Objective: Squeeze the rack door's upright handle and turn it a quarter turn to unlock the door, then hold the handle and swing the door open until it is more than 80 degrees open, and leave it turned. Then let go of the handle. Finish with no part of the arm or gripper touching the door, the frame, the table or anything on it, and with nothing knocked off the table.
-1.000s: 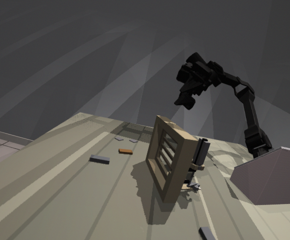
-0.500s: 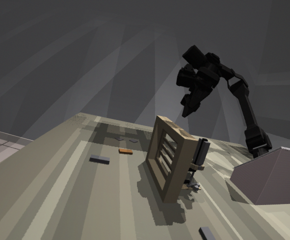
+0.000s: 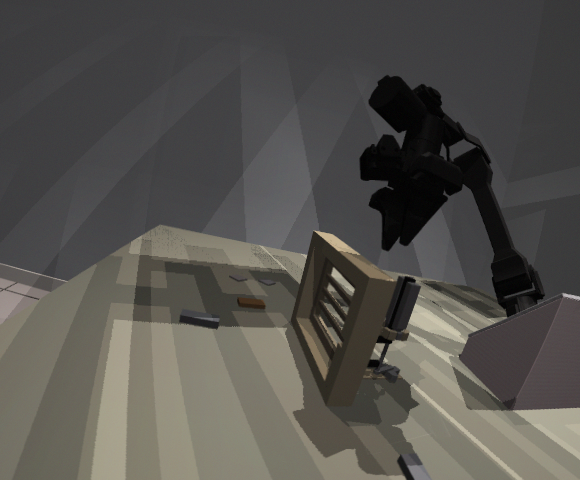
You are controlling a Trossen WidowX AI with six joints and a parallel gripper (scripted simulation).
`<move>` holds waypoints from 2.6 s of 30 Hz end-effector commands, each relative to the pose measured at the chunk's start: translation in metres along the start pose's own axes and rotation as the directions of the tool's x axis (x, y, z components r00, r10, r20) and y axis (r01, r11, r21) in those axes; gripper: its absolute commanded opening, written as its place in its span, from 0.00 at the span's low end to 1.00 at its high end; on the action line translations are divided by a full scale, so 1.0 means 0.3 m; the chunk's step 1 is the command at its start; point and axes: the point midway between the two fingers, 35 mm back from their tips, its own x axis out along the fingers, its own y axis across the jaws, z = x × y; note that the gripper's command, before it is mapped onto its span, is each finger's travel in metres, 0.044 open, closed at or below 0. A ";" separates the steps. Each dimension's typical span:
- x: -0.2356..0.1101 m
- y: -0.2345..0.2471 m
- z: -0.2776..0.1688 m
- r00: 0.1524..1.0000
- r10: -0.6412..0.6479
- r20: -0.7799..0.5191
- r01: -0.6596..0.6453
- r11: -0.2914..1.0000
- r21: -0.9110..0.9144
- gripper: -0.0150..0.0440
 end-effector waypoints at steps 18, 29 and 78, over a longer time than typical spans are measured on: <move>0.048 0.090 -0.086 0.929 -0.339 -0.146 0.303 0.926 -0.225 0.74; 0.092 0.077 -0.088 0.930 -0.339 -0.145 0.302 0.926 -0.225 0.74; 0.264 0.010 -0.119 0.929 -0.341 -0.144 0.305 0.925 -0.224 0.36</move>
